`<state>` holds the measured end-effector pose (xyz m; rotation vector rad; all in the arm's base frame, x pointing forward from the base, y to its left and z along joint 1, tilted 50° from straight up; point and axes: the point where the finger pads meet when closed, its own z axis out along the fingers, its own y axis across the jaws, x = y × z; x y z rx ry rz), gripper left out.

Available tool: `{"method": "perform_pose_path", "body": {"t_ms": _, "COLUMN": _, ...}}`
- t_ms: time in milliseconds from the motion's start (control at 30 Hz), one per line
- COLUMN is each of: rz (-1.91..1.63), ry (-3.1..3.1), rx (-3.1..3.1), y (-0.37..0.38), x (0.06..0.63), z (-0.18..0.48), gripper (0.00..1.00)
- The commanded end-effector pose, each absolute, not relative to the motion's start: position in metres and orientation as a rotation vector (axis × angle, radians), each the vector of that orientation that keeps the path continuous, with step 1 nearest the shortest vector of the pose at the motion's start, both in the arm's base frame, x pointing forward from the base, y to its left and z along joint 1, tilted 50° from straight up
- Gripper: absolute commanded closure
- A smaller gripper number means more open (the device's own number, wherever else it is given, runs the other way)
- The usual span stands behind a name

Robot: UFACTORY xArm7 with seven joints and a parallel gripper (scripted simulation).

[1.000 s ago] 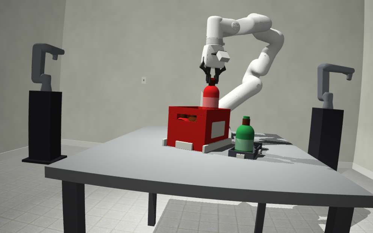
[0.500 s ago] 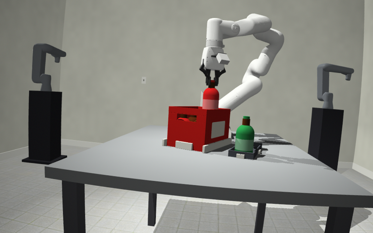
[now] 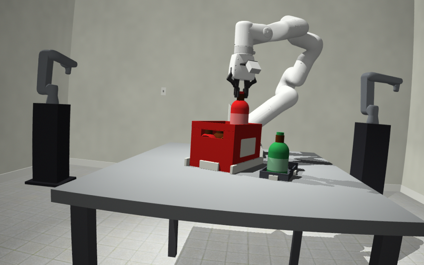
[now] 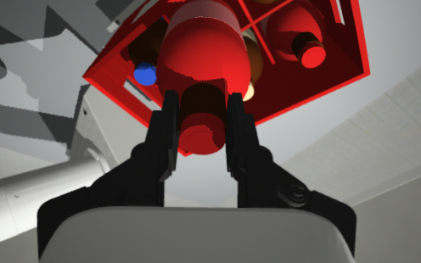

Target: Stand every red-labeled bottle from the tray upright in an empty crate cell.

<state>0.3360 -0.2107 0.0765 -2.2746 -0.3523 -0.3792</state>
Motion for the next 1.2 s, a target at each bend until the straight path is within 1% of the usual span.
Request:
{"method": "perform_pose_path", "body": {"t_ms": 0, "rz": -0.382, "ry": -0.35, "rx": -2.279, "y": -0.213, "x": 0.336, "z": 0.077, "gripper": 1.0}}
{"method": "perform_pose_path", "body": {"t_ms": 1167, "rz": -0.382, "ry": -0.35, "rx": -2.279, "y": -0.198, "x": 0.34, "z": 0.064, "gripper": 1.0}}
